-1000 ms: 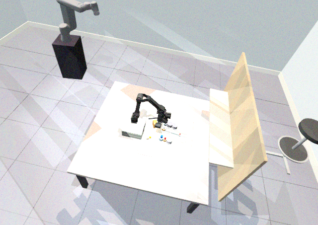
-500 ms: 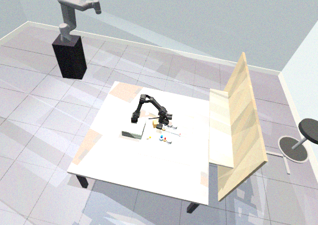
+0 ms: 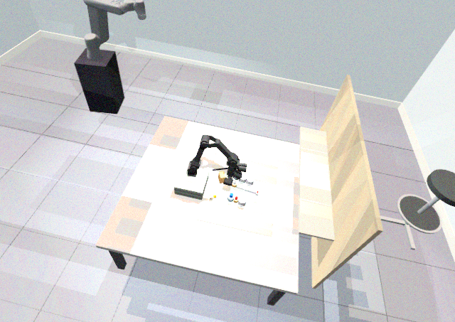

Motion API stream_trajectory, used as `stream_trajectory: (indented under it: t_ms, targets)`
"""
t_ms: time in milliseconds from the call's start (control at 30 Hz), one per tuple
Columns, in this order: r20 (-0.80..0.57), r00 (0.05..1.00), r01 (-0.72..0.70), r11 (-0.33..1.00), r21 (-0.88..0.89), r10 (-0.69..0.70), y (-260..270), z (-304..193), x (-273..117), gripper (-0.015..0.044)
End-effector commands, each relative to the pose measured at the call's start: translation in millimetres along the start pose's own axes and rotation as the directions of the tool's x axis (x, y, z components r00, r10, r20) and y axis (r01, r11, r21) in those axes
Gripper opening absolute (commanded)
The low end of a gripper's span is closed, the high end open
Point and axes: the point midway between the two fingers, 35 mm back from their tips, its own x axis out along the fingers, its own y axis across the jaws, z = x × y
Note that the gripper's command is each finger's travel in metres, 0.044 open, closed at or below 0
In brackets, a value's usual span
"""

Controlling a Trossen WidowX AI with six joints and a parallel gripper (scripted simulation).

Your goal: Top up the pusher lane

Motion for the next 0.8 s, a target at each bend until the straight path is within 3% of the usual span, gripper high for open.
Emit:
stream_trajectory:
  t_ms: [0,767]
  targets:
    - [0.003,1.0,-0.001,1.0,0.004,0.001,0.3,2.9,-0.8,0.0]
    - [0.004,1.0,-0.001,1.0,0.004,0.001,0.4,12.2,-0.8,0.0]
